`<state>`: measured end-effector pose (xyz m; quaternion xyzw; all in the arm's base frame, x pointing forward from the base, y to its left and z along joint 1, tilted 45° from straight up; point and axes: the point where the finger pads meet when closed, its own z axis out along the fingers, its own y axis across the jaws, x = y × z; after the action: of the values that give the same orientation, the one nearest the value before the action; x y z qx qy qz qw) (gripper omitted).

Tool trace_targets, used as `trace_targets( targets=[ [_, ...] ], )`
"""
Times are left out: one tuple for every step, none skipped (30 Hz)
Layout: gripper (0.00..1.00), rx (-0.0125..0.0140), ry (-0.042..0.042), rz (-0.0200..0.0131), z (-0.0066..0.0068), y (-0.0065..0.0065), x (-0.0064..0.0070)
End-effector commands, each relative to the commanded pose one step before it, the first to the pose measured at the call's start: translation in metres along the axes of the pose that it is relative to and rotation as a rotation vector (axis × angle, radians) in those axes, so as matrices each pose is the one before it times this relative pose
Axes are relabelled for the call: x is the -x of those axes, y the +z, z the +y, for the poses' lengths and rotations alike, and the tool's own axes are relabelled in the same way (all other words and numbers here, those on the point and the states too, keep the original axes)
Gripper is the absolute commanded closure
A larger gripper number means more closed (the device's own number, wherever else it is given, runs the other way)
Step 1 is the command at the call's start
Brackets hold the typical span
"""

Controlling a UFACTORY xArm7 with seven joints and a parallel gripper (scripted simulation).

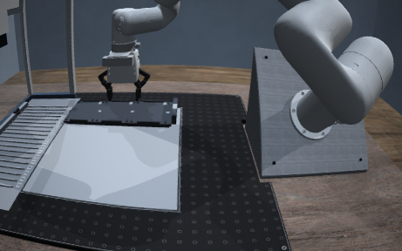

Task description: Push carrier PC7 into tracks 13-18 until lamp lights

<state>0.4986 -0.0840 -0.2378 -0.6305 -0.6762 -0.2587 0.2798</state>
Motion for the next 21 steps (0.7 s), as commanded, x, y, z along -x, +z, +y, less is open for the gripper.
trace_targets(
  targets=[
    [0.0,0.00441,-0.00006,-0.00426,0.0014,-0.00297,-0.00085],
    [0.0,0.0,0.0,0.0,0.0,0.0,0.0],
    [0.0,0.0,0.0,0.0,0.0,0.0,0.0],
    [0.0,0.0,0.0,0.0,-0.00001,0.0,-0.00051],
    [0.0,0.0,0.0,0.0,0.0,0.0,-0.0005],
    [0.0,0.0,0.0,0.0,0.0,0.0,-0.0005],
    [0.0,0.0,0.0,0.0,0.0,0.0,-0.0005],
    [0.0,0.0,0.0,0.0,0.0,0.0,-0.0005],
    [0.0,0.0,0.0,0.0,0.0,0.0,-0.0005],
    [0.0,0.0,0.0,0.0,0.0,0.0,-0.0005],
    [0.0,0.0,0.0,0.0,0.0,0.0,-0.0005],
    [0.0,0.0,0.0,0.0,0.0,0.0,-0.0005],
    [0.0,0.0,0.0,0.0,0.0,0.0,-0.0005],
    [0.0,0.0,0.0,0.0,0.0,0.0,-0.0005],
    [0.0,0.0,0.0,0.0,0.0,0.0,-0.0005],
    [0.0,0.0,0.0,0.0,0.0,0.0,-0.0005],
    [0.0,0.0,0.0,0.0,0.0,0.0,-0.0005],
    [0.0,0.0,0.0,0.0,0.0,0.0,-0.0005],
    [0.0,0.0,0.0,0.0,0.0,0.0,0.0],
    [0.0,0.0,0.0,0.0,0.0,0.0,0.0],
    [0.0,0.0,0.0,0.0,-0.00001,0.0,-0.00051]
  ],
)
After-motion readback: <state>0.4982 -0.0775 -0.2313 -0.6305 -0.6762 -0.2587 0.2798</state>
